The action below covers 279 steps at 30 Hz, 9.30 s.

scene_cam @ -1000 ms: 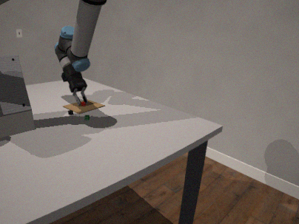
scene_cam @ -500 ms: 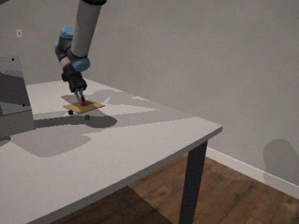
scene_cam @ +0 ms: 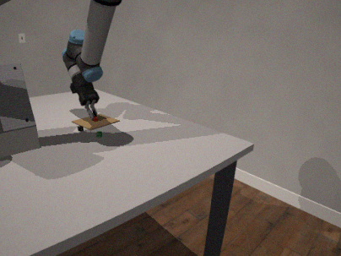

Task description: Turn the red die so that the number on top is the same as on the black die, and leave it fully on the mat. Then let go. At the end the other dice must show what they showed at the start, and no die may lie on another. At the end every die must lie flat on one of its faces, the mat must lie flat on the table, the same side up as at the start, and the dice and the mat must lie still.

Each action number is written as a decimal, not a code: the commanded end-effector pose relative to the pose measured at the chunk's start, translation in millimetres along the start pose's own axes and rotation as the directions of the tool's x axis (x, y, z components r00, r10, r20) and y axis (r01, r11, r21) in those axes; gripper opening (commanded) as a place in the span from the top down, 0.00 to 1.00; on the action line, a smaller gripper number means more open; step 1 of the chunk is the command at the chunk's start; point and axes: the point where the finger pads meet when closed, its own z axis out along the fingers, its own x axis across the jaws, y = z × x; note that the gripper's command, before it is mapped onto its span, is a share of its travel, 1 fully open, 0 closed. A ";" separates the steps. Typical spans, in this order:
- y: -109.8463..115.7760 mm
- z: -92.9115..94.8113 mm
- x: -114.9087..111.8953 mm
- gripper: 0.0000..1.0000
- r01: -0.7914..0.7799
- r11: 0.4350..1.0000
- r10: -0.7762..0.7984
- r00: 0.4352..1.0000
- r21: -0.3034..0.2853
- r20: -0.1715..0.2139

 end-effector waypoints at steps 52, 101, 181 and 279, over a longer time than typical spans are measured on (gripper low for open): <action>49.7 -49.8 0.2 0.66 -0.001 1.000 0.001 1.000 0.000 -0.001; 40.9 -48.3 -3.6 0.66 -0.003 0.994 -0.002 0.999 0.111 0.041; 54.9 -46.8 -3.4 0.66 -0.002 0.919 -0.006 1.000 0.394 0.021; 69.1 -35.0 0.2 0.66 0.000 0.258 0.001 1.000 0.966 -0.001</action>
